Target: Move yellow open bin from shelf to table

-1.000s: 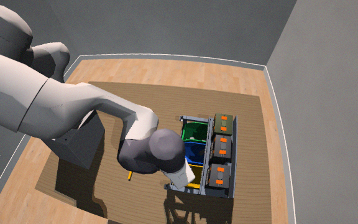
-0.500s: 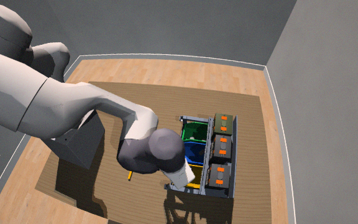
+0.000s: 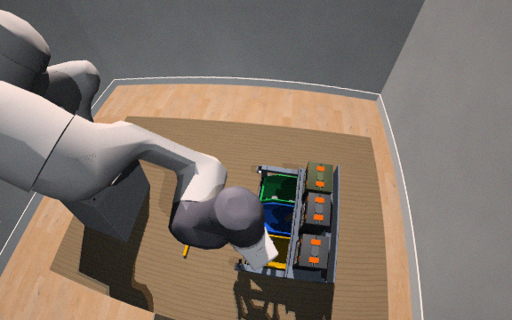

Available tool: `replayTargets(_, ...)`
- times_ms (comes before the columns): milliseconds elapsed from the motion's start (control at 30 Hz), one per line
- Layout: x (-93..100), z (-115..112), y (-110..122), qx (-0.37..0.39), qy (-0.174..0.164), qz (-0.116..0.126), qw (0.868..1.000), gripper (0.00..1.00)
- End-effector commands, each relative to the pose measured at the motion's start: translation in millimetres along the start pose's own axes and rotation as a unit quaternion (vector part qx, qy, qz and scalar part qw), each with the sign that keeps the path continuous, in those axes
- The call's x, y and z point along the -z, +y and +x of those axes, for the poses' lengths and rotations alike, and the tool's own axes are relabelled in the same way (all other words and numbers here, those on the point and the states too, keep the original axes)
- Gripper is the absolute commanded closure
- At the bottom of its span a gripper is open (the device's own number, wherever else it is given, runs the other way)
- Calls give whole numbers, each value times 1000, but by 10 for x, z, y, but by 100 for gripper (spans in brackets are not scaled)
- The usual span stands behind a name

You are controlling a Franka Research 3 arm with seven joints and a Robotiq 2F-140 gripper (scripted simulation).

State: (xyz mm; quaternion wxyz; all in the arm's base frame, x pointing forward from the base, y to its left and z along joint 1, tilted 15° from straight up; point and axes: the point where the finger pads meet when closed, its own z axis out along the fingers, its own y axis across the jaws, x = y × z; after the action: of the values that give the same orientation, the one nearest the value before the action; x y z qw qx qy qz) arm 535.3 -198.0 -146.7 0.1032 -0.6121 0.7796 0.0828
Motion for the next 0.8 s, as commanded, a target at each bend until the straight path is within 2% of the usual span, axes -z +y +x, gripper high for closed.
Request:
replayTargets(0, 0, 5, -17, -2, 0, 2, 1000, 43)
replayTargets(200, -98, 3, -10, -2, 0, 2, 1000, 43)
replayTargets(600, -98, 3, -10, -2, 0, 2, 1000, 43)
replayTargets(767, -158, 7, -23, -2, 0, 2, 1000, 43)
